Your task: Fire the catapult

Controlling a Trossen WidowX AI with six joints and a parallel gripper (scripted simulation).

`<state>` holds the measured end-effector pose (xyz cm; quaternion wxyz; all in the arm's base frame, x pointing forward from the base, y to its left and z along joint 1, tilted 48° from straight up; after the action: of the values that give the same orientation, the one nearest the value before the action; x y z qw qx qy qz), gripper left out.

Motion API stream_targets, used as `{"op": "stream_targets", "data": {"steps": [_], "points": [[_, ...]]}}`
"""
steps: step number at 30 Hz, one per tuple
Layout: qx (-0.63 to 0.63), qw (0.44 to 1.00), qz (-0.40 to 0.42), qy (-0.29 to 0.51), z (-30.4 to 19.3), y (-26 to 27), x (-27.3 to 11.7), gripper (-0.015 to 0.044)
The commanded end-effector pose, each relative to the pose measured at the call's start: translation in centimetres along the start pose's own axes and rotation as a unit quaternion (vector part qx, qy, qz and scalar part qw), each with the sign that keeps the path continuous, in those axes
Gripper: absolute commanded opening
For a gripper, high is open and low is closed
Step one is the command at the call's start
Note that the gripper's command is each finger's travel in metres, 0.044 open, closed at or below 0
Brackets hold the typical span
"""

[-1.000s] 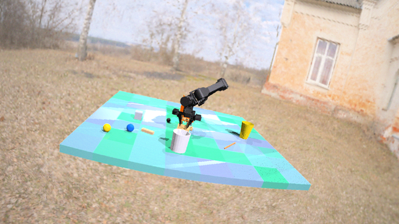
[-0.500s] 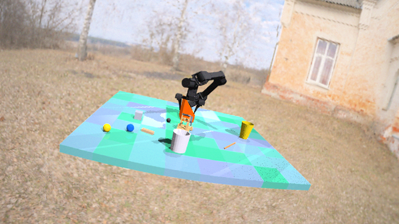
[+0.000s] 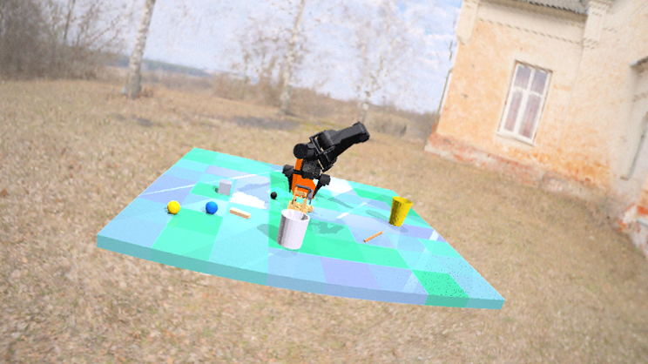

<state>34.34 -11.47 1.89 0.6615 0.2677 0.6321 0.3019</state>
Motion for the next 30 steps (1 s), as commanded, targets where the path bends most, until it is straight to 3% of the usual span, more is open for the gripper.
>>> {"op": "stream_targets", "data": {"steps": [1,30], "points": [[0.004,1.0,0.001,-0.006,-0.1,-0.2,0.2,0.044],[0.004,1.0,0.002,-0.006,-0.1,-0.1,4.9,0.044]]}}
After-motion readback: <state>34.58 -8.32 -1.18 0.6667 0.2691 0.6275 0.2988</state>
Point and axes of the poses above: the point midway between the two fingers, 35 mm back from their tips, its own x axis out along the fingers, its own y axis across the jaws, z = x × y, the point moved 8 cm from there along -x, back along the fingers, and after that the axes turned 13 degrees about -x, right-handed, at the moved point
